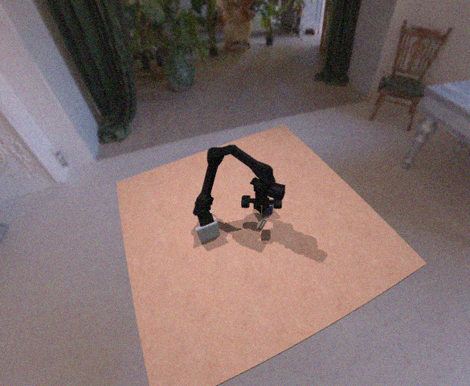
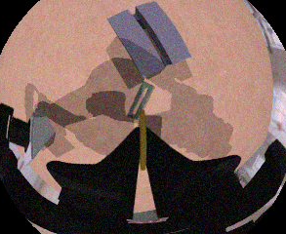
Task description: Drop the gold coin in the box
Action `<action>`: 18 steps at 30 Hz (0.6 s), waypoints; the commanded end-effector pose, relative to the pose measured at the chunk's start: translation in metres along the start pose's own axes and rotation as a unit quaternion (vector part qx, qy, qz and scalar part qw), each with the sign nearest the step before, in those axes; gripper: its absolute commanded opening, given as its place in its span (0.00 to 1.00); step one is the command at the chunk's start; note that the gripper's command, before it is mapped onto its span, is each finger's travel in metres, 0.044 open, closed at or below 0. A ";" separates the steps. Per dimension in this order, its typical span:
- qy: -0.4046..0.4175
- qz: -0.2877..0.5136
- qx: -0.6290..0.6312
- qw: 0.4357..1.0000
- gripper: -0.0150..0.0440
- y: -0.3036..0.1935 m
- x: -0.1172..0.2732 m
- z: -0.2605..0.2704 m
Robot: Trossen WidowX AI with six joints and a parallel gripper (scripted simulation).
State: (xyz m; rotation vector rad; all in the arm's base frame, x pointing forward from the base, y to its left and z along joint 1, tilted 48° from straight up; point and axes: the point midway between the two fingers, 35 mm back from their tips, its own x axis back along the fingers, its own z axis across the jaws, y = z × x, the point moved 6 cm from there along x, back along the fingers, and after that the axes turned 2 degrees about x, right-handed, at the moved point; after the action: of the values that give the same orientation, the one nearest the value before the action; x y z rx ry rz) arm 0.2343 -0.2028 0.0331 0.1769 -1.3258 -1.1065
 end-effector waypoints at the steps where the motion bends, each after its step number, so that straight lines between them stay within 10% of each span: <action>1: 0.003 0.001 0.058 0.998 0.25 0.000 -0.001 0.003; 18: 0.003 0.000 0.255 0.967 0.25 0.004 0.000 0.007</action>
State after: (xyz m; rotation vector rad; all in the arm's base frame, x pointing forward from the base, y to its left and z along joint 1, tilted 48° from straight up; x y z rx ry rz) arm 0.2310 -0.1988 0.0374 0.5471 -1.5850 -0.7535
